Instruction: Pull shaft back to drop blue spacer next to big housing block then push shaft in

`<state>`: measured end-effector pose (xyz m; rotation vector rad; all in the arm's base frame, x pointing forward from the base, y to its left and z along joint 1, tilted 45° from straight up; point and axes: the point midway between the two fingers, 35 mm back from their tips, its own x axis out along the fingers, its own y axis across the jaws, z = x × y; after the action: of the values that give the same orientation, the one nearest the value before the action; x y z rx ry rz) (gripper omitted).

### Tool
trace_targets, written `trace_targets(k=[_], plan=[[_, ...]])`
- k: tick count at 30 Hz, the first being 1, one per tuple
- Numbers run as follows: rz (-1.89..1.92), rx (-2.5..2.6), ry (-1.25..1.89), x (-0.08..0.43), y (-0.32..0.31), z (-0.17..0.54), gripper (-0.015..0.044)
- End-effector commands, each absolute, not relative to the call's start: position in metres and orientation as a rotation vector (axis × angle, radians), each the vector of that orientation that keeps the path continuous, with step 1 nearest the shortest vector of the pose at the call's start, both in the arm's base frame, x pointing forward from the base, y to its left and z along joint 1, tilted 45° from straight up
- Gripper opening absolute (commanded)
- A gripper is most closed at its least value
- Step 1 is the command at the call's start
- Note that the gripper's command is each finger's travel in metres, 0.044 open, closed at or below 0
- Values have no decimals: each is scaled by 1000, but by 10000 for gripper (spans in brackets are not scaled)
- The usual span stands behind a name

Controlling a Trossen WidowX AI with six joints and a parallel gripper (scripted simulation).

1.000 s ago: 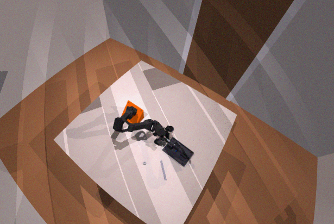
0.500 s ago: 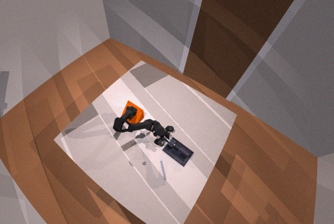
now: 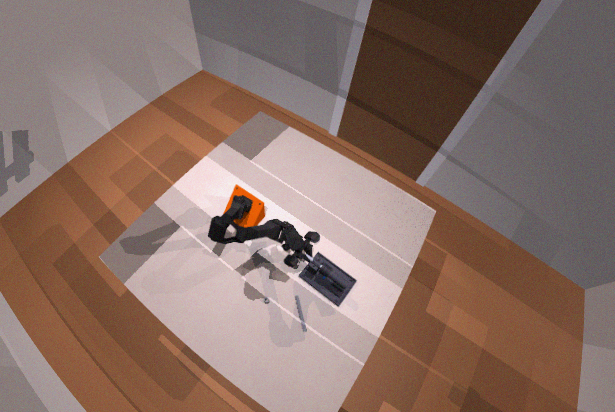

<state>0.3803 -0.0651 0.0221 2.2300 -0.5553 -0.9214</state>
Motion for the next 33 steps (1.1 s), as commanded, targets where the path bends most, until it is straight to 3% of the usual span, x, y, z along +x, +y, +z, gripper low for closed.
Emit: trace_targets(k=[1, 33], plan=[[-910, 2235, -552, 383, -64, 24, 0], [-909, 2235, -551, 380, -64, 24, 0]])
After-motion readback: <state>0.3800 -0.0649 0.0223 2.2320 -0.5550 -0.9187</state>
